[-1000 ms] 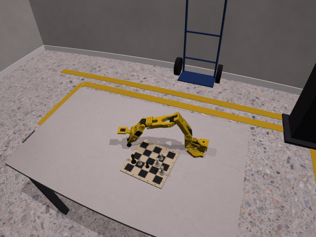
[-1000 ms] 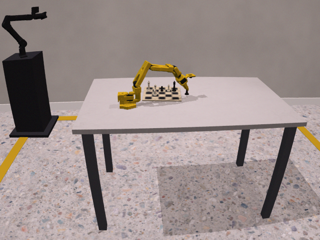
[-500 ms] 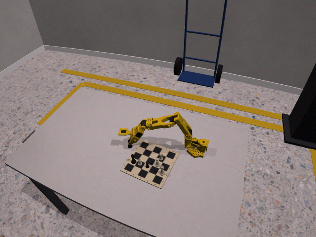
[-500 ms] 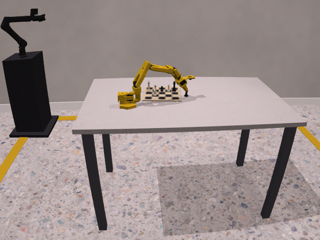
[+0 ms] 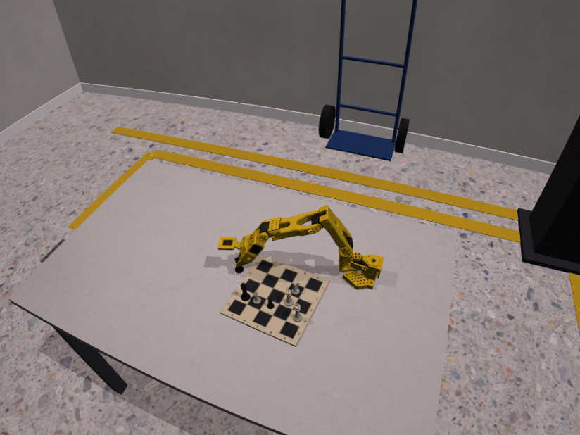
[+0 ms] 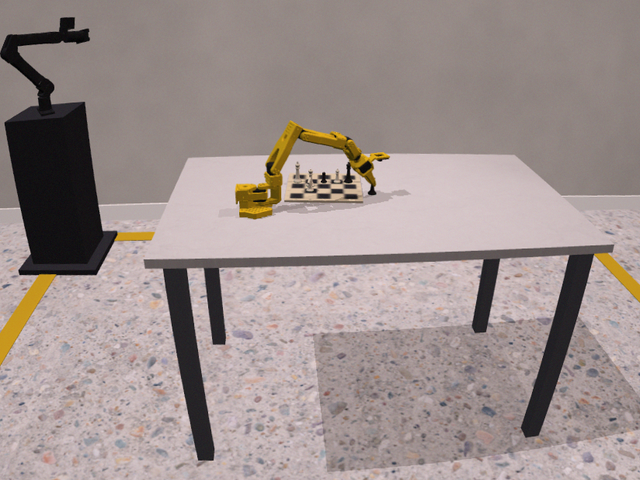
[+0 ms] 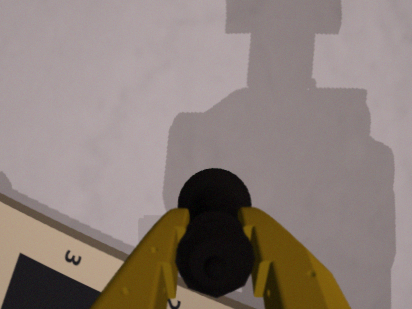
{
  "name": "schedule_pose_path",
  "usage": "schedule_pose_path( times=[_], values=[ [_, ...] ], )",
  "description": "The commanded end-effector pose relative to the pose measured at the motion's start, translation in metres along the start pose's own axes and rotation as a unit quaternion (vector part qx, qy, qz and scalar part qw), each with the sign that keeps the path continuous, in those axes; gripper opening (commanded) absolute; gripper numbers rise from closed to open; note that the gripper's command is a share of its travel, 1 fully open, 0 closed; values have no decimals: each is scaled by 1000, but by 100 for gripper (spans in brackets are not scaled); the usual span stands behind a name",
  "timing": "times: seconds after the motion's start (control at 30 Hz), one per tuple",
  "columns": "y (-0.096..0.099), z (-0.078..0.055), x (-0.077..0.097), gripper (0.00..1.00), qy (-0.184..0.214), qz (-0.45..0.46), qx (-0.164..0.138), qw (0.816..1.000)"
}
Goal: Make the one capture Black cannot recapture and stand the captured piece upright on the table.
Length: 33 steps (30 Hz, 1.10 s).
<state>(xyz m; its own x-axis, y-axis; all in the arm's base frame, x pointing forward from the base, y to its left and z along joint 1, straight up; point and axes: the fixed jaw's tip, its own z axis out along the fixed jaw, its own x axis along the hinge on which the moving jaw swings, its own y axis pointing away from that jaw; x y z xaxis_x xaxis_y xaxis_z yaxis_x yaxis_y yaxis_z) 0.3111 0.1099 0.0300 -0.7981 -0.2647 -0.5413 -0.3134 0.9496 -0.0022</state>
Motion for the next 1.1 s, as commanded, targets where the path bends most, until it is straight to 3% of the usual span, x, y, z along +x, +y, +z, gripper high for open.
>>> schedule_pose_path(
  times=[0.0,1.07],
  values=[
    [2,0,4,0,7,-6,-2,1000],
    [2,-1,3,3,7,-6,-2,1000]
  ],
)
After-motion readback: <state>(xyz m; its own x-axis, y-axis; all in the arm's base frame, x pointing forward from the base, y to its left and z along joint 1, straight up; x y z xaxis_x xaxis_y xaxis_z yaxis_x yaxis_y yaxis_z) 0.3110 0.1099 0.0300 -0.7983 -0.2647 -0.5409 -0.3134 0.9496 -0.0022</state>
